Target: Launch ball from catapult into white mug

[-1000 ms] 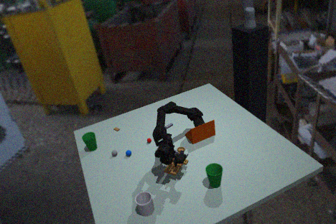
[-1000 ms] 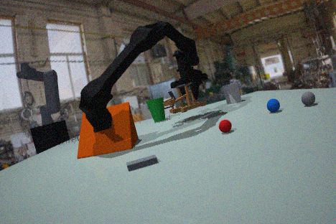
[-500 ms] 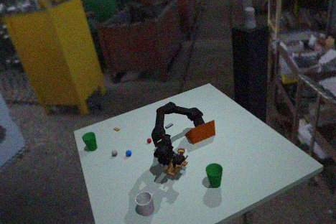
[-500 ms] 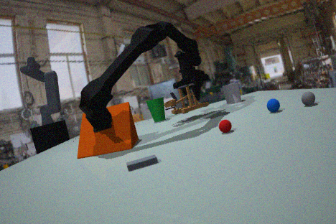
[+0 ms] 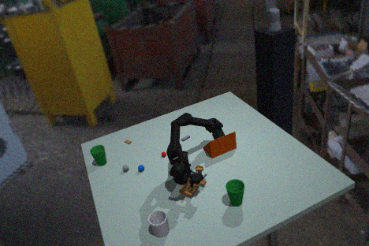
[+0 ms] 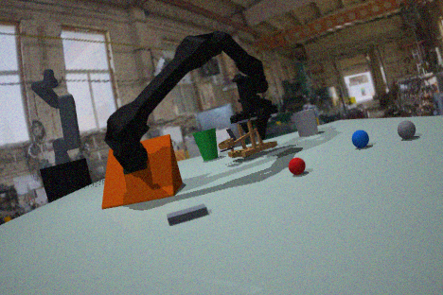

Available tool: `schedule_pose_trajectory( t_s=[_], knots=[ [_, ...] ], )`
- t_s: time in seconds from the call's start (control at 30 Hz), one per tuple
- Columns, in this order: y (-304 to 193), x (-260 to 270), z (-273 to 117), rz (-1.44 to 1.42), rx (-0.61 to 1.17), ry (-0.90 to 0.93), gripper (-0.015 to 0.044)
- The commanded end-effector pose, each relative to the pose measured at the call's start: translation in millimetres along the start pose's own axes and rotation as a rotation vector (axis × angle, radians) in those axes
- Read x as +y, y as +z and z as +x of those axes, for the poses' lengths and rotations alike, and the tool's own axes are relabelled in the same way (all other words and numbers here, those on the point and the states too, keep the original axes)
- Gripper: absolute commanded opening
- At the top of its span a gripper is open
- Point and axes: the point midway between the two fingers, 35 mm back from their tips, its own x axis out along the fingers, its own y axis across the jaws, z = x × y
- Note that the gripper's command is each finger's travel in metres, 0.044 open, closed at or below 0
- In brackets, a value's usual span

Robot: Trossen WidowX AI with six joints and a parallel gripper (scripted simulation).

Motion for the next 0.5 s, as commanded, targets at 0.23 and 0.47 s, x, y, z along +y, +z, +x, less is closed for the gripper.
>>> schedule_pose_trajectory(
  t_s=[0.23, 0.47],
  knots=[
    [-0.3, -0.4, 11.5, 0.001, 0.000, -0.001, 0.0000],
    [-0.3, -0.4, 11.5, 0.001, 0.000, -0.001, 0.0053]
  ],
)
